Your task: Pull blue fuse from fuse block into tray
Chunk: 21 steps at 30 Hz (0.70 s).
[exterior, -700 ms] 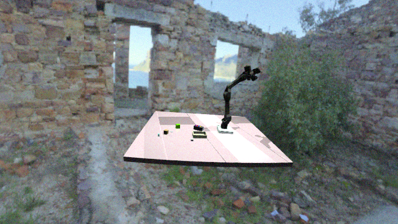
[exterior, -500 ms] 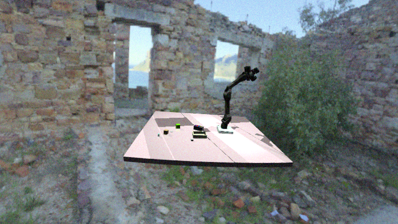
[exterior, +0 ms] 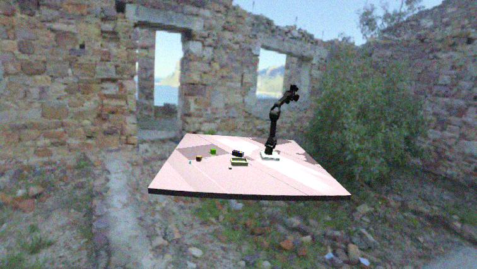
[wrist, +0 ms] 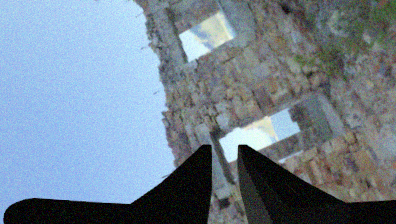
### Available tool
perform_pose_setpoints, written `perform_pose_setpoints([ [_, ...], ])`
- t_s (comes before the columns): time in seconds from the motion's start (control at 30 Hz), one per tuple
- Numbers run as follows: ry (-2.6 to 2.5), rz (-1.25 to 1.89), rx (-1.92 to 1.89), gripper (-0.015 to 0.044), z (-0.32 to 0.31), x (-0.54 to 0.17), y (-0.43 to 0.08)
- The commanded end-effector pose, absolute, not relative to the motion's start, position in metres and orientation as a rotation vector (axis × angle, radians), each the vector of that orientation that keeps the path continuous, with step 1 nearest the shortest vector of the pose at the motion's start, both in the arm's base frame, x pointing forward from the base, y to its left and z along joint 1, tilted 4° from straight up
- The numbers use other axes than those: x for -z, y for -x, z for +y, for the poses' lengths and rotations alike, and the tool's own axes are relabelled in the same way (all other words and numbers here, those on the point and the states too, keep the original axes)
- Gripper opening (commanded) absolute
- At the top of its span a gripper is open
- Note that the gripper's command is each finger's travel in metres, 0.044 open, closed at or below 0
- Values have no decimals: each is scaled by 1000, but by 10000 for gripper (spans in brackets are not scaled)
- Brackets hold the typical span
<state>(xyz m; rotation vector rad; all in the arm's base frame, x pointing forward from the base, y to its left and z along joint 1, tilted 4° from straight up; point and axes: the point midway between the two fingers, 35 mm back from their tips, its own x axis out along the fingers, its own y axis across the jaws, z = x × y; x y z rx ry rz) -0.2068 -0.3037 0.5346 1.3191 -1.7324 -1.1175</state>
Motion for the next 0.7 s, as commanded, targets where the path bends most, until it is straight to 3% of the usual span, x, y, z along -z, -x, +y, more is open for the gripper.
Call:
perform_pose_setpoints([
  [0.0, -1380, -1512, 1228, 60, -343, -498, 176],
  [0.37, -1380, -765, 1369, 60, -408, -405, 44],
  [0.67, -1177, -25, 1245, 60, -405, -317, -94],
])
